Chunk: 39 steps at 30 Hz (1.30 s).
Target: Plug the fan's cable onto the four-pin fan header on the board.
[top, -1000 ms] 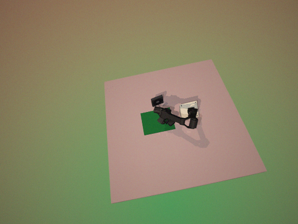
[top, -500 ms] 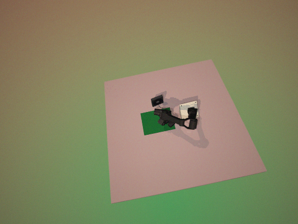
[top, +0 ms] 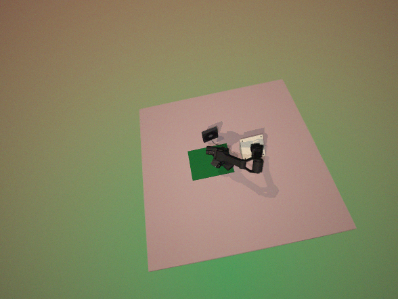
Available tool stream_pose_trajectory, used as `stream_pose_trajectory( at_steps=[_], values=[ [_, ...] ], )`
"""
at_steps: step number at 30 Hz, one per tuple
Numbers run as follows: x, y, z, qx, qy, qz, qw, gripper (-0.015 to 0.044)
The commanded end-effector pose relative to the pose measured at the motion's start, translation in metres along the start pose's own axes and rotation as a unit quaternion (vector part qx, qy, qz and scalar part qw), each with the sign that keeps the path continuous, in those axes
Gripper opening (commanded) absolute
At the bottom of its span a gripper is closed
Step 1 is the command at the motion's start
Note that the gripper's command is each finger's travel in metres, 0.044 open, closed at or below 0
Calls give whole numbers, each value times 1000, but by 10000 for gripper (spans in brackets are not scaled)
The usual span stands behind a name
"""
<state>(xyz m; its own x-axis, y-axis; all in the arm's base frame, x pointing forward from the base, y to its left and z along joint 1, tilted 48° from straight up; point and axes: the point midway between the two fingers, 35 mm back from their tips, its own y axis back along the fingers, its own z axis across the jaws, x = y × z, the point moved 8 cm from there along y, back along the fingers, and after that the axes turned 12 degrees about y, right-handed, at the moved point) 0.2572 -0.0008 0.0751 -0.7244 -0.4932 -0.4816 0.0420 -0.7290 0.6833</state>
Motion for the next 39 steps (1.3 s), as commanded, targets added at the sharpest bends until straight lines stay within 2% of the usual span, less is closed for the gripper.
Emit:
stream_pose_trajectory(
  at_steps=[1, 9, 12, 18, 23, 31, 39],
  values=[
    [0, 0, 0, 0, 0, 0, 1000, 230],
    [0, 0, 0, 0, 0, 0, 1000, 20],
    [0, 0, 0, 0, 0, 0, 1000, 0],
    [0, 50, -1, -3, -4, 0, 1000, 0],
    [3, 49, -10, -3, -1, 0, 1000, 0],
    [50, 48, -93, 0, 32, 1, 999, 0],
    [51, 47, -95, 0, 33, 0, 999, 0]
  ],
)
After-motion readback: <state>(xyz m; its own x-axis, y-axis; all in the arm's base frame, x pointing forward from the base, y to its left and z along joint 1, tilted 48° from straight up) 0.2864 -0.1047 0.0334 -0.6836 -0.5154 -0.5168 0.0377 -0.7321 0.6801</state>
